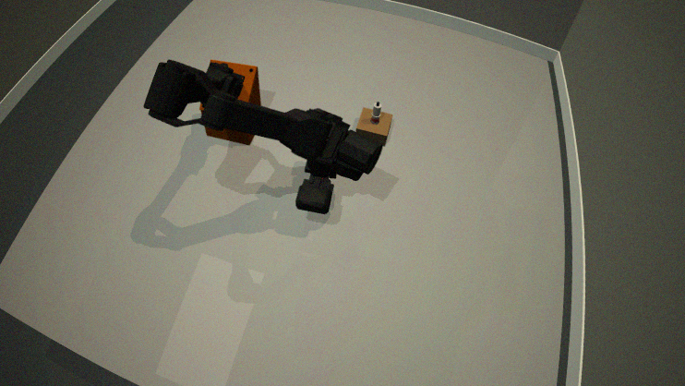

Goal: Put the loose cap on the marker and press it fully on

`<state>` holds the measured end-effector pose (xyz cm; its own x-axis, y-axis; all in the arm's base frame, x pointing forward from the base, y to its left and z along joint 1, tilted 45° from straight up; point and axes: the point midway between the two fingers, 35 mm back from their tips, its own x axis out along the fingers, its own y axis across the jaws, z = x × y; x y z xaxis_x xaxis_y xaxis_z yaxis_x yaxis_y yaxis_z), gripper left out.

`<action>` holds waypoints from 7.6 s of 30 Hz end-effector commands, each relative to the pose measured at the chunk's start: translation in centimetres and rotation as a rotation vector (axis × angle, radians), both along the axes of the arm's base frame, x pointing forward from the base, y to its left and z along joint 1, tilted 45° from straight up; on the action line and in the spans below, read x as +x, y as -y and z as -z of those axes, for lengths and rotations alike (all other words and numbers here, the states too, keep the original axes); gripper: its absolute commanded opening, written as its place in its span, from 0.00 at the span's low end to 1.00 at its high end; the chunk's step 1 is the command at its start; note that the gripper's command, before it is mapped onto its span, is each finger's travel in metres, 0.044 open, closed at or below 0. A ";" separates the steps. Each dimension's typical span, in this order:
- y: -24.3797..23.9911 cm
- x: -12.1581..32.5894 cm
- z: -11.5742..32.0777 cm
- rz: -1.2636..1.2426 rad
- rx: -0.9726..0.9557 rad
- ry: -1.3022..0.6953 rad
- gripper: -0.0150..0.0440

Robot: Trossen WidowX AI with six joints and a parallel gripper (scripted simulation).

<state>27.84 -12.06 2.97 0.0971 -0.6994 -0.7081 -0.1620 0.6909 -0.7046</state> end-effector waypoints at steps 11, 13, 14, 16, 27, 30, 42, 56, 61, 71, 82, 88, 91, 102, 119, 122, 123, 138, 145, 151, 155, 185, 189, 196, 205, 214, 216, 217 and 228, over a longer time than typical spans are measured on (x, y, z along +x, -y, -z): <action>-2.4 0.0 -2.5 0.001 0.003 0.013 0.25; -2.8 -0.1 -2.9 0.001 0.003 0.014 0.25; -2.9 -0.1 -3.1 0.001 0.003 0.014 0.25; -3.3 -0.2 -3.4 0.001 0.003 0.014 0.25; -5.1 0.5 -3.6 -0.002 0.012 0.015 0.25; -5.9 1.0 -3.3 -0.004 0.018 0.015 0.25; -9.4 2.8 -1.8 -0.009 0.036 0.013 0.25; -13.5 4.0 0.2 -0.009 0.039 0.023 0.25; -15.0 4.3 1.0 -0.008 0.041 0.021 0.25; -18.2 4.7 2.6 -0.006 0.040 0.018 0.25; -21.6 4.5 4.6 -0.003 0.031 0.016 0.25; -23.5 4.2 5.8 -0.001 0.023 0.017 0.25; -24.3 4.0 6.3 0.000 0.019 0.018 0.25; -24.0 4.0 7.0 0.001 0.017 0.018 0.25; -22.2 4.4 8.9 0.000 0.017 0.018 0.25; -21.9 4.4 9.2 0.000 0.017 0.019 0.25; -21.7 4.5 9.3 0.000 0.017 0.019 0.25; -20.3 4.6 10.7 0.001 0.015 0.019 0.25; -20.3 4.6 10.7 0.001 0.015 0.019 0.25; -20.4 4.6 10.7 0.006 0.018 0.021 0.34; -20.4 4.6 10.7 0.006 0.018 0.021 0.52; -25.0 3.7 6.0 0.054 0.026 0.070 0.64; -25.0 3.7 6.0 0.054 0.026 0.070 0.47; -25.0 3.7 6.0 0.054 0.026 0.070 0.25; -24.8 3.8 6.2 0.054 0.025 0.070 0.25; -23.9 3.9 7.0 0.054 0.025 0.070 0.25; -23.7 3.9 7.2 0.054 0.025 0.070 0.25; -23.6 4.0 7.3 0.054 0.025 0.071 0.25; -22.6 4.1 8.4 0.054 0.024 0.071 0.25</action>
